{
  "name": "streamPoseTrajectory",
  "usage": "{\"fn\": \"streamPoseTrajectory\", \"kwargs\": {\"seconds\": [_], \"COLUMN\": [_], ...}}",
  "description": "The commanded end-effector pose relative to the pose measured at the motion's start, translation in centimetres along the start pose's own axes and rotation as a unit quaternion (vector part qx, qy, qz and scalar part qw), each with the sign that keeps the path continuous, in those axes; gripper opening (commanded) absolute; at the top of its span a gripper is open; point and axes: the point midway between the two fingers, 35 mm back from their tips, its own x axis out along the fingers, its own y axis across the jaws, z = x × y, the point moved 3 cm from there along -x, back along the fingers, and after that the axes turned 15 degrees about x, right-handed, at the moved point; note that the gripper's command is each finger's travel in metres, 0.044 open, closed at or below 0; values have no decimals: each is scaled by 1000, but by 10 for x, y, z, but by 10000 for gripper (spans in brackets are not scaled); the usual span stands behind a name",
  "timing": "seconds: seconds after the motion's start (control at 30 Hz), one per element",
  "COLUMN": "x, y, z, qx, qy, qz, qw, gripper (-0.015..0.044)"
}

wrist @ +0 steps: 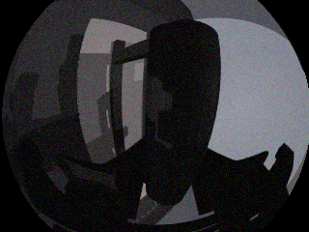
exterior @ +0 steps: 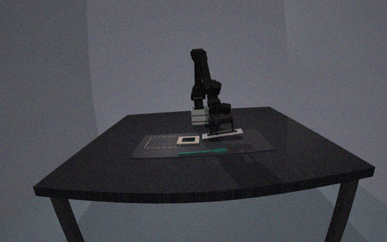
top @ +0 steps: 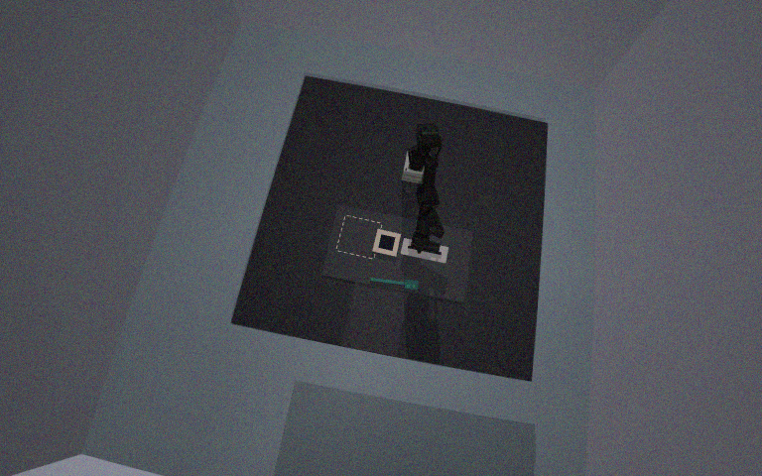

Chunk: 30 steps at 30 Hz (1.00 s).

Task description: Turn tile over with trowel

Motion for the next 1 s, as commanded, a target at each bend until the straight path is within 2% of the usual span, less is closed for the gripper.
{"fn": "streamPoseTrajectory", "kwargs": {"seconds": [0.0, 0.4, 0.97], "x": [3, 11, 11], "y": [4, 17, 8], "z": [-1, -7, -31], "qx": [-1, -1, -2], "qy": [-4, -4, -3], "qz": [-2, -2, -1], "qw": [1000, 1000, 1000], "gripper": [0, 0, 0]}}
